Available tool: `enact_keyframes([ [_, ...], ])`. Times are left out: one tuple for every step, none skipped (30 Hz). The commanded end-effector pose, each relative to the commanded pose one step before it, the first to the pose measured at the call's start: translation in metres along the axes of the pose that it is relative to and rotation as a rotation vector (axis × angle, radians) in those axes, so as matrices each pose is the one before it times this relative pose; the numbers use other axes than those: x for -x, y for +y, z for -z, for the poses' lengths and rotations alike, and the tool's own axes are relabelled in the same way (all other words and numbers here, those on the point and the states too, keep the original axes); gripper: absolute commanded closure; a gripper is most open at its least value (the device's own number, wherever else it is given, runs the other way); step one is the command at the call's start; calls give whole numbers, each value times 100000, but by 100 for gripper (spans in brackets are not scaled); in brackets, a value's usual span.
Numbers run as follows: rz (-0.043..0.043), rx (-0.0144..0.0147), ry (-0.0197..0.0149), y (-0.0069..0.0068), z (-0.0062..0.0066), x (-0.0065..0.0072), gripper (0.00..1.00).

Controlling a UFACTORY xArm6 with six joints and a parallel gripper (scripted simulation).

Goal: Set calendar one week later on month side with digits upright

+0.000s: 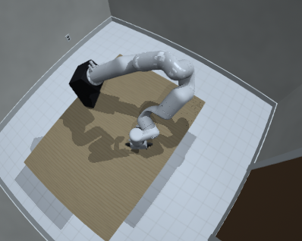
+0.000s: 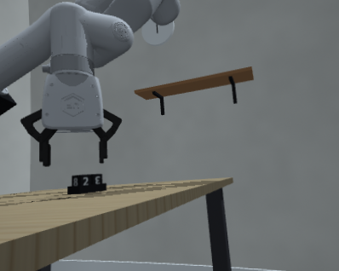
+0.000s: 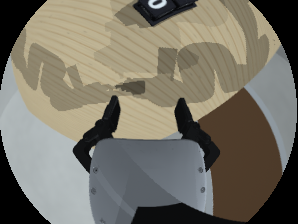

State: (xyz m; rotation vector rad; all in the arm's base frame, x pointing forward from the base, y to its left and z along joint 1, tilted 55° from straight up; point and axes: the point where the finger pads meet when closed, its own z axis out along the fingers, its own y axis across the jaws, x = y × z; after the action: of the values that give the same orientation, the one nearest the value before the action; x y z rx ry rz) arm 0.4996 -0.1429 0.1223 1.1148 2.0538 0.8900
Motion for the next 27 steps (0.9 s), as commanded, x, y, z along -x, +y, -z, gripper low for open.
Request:
enact_keyframes([
  [9474,511,-550,-157,37,156,0],
  [0,0,0,0,0,0,0],
  [0,0,0,0,0,0,0],
  [3851,0,0,-74,0,11,0],
  [3601,0,0,-69,0,8,0],
  [2903,0,0,-56,0,4,0],
  [1155,0,0,-364,0,17,0],
  [0,0,0,-400,0,14,0],
  [0,0,0,-68,0,2,0],
  [148,0,0,-3,0,0,0],
  [870,0,0,-17,0,1,0],
  [1904,0,0,-37,0,1,0],
  [2896,0,0,-56,0,1,0],
  [3592,0,0,-69,0,-1,0],
  [3841,0,0,-74,0,-4,0],
  [3592,0,0,-69,0,-7,0],
  [2896,0,0,-55,0,-7,0],
  [1205,0,0,-347,0,-57,0],
  [0,0,0,0,0,0,0],
  [0,0,0,0,0,0,0],
  [0,0,0,-406,0,-71,0],
  [0,0,0,-69,0,-12,0],
  [0,0,0,0,-3,0,0],
  [0,0,0,0,-18,0,0],
  [0,0,0,0,-45,0,0],
  [0,0,0,0,-79,0,0],
  [0,0,0,0,-118,0,0],
])
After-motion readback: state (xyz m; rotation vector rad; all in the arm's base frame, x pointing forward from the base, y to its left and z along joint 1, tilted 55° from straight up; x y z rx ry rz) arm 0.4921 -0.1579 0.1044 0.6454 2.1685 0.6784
